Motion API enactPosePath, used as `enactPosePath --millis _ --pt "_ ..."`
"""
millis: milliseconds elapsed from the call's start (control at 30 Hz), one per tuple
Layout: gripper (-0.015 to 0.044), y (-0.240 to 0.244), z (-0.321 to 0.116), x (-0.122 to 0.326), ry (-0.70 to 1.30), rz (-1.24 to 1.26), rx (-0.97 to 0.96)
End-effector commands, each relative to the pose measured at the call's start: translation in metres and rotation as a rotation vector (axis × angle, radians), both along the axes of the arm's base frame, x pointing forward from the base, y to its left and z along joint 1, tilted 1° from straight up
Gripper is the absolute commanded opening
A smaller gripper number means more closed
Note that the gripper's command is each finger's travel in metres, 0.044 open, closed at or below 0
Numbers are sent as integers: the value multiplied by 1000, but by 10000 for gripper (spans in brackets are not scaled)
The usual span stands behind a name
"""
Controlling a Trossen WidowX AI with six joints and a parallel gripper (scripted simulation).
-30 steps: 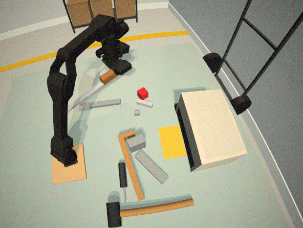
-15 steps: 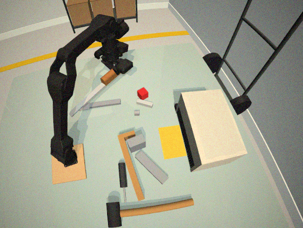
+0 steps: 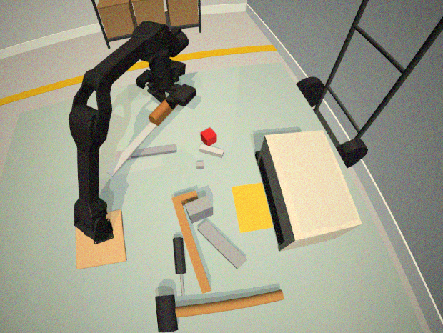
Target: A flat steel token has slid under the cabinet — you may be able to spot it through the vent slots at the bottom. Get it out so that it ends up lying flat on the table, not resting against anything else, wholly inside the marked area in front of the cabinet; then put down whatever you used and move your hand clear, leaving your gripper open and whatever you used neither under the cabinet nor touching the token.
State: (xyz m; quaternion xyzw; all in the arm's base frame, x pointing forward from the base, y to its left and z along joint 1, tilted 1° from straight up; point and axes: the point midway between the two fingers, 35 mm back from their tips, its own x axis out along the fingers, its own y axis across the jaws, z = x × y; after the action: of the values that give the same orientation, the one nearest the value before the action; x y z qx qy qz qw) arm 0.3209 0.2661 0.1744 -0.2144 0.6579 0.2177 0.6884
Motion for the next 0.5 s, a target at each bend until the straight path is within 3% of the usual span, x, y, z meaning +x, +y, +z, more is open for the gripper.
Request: enactPosePath --millis 0,467 --pt "0 0 2 -1 3 37 3" --pt "0 0 2 -1 1 147 -1"
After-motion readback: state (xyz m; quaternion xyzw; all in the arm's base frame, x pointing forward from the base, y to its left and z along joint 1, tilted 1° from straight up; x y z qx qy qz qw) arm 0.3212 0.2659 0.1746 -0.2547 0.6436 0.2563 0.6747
